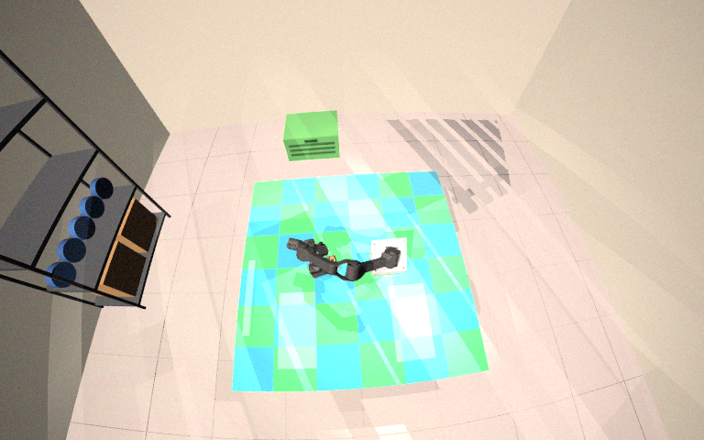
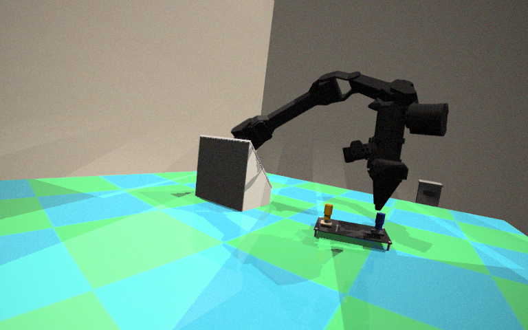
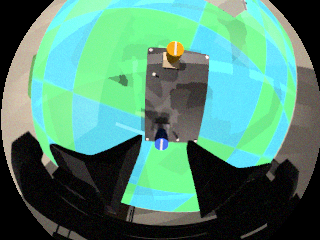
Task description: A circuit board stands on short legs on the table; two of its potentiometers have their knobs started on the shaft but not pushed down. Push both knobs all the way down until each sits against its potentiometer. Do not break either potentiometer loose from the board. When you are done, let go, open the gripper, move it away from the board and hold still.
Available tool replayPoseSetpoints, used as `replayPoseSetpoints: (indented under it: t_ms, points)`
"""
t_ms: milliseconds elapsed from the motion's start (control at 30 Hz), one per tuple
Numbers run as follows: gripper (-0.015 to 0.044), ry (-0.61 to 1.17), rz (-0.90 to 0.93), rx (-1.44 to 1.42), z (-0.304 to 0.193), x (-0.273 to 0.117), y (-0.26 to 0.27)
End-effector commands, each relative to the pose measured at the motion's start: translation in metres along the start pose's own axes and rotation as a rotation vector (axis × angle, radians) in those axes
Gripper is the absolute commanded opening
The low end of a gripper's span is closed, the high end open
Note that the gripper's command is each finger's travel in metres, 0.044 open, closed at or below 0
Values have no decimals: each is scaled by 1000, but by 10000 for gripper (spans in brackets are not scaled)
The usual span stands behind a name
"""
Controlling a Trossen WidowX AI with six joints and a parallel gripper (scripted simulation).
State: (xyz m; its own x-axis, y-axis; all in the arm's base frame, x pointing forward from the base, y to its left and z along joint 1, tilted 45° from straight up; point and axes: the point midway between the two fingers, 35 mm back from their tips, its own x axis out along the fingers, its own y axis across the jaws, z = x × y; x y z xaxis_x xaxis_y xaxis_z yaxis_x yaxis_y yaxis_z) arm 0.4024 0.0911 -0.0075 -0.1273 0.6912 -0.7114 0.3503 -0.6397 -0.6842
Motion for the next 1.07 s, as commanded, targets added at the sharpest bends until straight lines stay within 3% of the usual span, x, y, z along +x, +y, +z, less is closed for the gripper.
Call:
replayPoseSetpoints:
  t_ms: [0, 100, 467, 1033]
  points:
    - [368, 3, 9, 5, 33, -14, -3]
    - [440, 2, 11, 6, 64, -20, -9]
    - [440, -1, 6, 8, 179, -20, -40]
    - [440, -1, 6, 8, 181, -19, -40]
